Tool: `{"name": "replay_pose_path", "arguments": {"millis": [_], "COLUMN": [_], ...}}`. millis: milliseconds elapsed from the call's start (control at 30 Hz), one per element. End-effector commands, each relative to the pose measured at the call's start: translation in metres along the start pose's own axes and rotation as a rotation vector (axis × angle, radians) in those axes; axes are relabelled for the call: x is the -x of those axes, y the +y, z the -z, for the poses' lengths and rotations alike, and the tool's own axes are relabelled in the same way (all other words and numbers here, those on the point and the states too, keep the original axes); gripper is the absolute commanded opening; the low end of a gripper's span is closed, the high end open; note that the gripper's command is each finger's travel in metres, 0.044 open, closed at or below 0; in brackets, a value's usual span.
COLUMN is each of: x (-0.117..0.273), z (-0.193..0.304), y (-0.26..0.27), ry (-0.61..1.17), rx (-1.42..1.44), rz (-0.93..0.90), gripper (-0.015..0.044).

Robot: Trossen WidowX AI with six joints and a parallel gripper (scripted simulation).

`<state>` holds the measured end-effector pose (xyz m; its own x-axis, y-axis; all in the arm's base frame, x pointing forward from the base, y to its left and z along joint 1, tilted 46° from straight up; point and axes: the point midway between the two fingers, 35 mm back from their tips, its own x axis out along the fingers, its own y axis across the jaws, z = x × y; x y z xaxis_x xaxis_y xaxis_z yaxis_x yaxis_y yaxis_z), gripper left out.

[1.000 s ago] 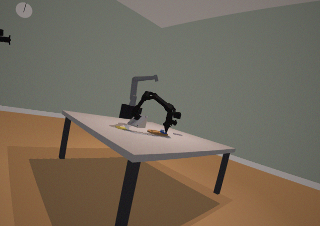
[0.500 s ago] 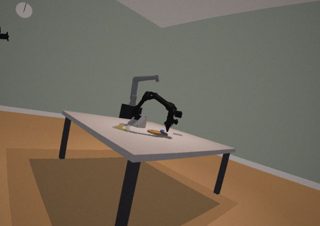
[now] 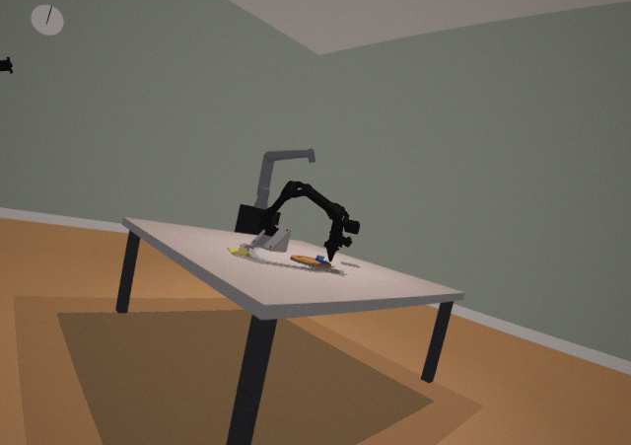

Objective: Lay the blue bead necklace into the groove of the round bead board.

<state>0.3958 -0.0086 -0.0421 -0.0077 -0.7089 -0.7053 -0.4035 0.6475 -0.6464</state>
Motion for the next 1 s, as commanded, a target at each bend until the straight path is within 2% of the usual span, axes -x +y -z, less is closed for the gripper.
{"name": "replay_pose_path", "arguments": {"millis": [0,100,667,967], "x": [-0.007,-0.007,-0.002,0.006], "z": [0.002,0.002,0.001,0.001], "y": [0.001,0.001,0.001,0.001], "ry": [0.009,0.009,0.007,0.009], "rx": [0.007,0.007,0.006,0.007], "rz": [-0.001,-0.001,-0.001,-0.001], "gripper": [0.0,0.0,0.044,0.044]}}
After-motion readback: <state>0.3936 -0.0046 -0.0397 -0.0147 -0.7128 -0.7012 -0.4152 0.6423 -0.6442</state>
